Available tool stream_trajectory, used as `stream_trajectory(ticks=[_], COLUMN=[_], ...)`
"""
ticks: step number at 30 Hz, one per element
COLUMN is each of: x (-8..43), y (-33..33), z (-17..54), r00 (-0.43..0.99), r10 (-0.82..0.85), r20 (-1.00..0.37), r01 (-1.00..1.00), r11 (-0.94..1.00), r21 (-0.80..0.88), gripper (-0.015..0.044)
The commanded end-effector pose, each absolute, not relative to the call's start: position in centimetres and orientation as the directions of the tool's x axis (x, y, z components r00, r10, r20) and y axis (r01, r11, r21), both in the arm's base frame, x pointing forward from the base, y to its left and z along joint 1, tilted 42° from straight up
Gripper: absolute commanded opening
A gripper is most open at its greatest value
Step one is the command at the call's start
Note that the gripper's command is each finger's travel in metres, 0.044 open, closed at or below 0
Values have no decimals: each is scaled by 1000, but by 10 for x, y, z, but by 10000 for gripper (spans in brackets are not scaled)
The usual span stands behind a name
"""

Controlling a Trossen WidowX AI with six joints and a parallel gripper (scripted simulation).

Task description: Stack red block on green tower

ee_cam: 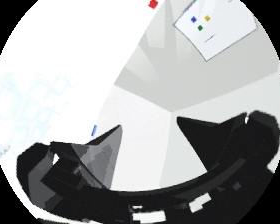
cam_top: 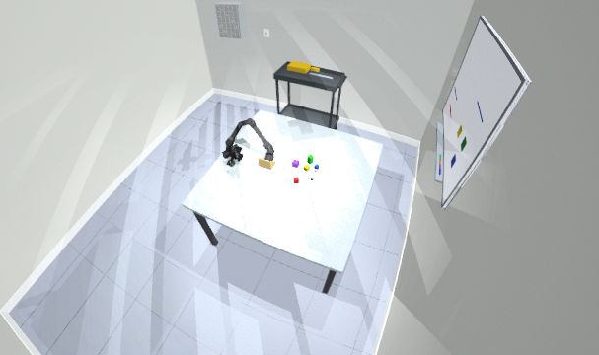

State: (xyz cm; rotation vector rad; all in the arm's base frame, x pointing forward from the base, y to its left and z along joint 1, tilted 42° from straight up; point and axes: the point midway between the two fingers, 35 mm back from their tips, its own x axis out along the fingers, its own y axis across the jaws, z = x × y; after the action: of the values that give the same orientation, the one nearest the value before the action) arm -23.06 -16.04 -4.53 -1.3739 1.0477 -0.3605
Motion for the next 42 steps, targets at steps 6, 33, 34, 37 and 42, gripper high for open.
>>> stream_trajectory(ticks=[6, 33, 34, 37, 42], x=[-220, -87, -81, -63, -34], y=[-174, -261, -263, -269, -275], z=[-41, -37, -36, -35, -34], r00=[577, 845, 846, 844, 828], r10=[-711, -132, -109, -41, 64], r20=[-402, -518, -522, -535, -557], r01=[-425, -364, -326, -201, 17], r11=[159, -851, -880, -949, -996], r21=[-891, -378, -345, -243, -90], gripper=[440, 440, 440, 440, 440])
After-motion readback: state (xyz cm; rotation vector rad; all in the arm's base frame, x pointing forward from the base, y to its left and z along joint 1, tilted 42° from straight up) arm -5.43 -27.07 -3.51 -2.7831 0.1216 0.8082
